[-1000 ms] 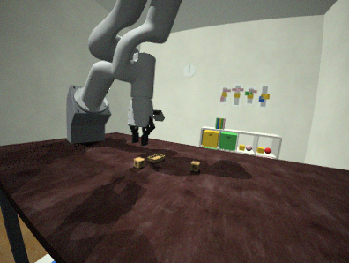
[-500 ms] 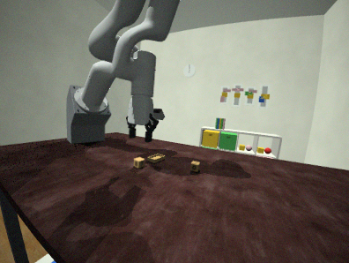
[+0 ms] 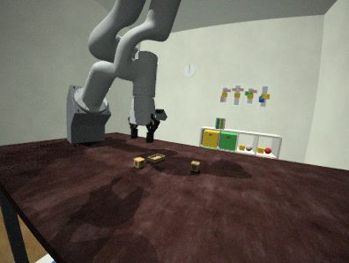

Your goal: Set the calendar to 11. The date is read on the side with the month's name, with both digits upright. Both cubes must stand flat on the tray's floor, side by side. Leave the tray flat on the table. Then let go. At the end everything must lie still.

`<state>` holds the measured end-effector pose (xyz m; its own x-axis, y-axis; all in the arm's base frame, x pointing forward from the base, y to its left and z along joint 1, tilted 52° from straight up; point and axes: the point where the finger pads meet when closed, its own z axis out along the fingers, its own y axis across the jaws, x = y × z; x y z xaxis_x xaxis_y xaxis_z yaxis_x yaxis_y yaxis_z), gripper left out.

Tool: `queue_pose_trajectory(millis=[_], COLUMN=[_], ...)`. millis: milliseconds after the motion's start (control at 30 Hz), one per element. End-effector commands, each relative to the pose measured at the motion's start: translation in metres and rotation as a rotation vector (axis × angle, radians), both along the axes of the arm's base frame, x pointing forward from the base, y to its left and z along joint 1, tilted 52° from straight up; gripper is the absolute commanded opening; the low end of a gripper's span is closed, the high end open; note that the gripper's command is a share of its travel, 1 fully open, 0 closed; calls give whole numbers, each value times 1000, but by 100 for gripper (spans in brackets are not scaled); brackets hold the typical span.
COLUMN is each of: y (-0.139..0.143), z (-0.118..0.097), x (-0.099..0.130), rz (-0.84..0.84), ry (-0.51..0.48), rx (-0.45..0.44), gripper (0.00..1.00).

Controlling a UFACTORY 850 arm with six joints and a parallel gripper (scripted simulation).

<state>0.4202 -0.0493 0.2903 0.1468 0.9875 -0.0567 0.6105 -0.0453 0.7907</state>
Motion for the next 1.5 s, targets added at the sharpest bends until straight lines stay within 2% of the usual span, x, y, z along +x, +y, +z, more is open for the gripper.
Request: queue_pose_trajectory(millis=[0, 33, 133, 433, 500, 567, 633, 1000, 1100, 1167, 1300, 1467], y=[3, 5, 8, 27, 27, 37, 41, 80, 82, 98, 114, 125], z=[13, 20, 28, 59, 59, 69, 73, 102, 103, 112, 120, 125], x=[16, 24, 33, 68, 68, 80, 84, 114, 115, 124, 130, 135], rz=[-79, -121, -168, -362, -362, -432, -454, -662, -667, -738, -798, -840], ry=[-29, -44, -62, -128, -128, -149, -154, -195, -195, -201, -201, -200], rx=[76, 119, 170, 399, 399, 490, 519, 810, 817, 921, 1010, 1072], gripper=[100, 100, 100, 100, 100, 100, 100, 100, 100, 100, 100, 100])
